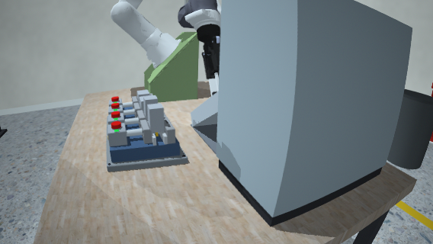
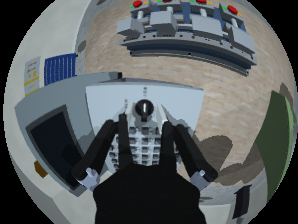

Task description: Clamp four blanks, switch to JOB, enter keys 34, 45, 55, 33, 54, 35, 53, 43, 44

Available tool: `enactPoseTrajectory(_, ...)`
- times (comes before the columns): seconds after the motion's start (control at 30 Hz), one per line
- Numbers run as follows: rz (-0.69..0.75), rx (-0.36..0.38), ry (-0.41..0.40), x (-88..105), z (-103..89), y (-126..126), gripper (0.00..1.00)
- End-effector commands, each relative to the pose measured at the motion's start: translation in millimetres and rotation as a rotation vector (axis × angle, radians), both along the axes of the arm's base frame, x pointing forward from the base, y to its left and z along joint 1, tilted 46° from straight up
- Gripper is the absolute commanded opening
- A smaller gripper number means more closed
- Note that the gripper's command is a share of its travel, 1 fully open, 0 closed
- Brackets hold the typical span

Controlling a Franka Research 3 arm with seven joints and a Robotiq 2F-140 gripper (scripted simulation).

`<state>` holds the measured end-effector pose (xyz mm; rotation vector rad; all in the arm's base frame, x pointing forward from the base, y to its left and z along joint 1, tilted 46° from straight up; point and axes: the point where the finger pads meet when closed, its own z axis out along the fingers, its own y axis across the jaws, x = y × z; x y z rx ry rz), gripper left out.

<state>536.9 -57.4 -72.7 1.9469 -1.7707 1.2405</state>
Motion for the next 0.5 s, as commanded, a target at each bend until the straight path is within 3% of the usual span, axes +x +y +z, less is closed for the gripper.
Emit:
enactPoseTrajectory(0.0, -0.005, 0.004, -0.005, 0.4, -0.3, 0.6, 0.33)
enactPoseTrajectory(0.47, -0.005, 0.004, -0.005, -0.4, 0.9, 1.8, 0.33)
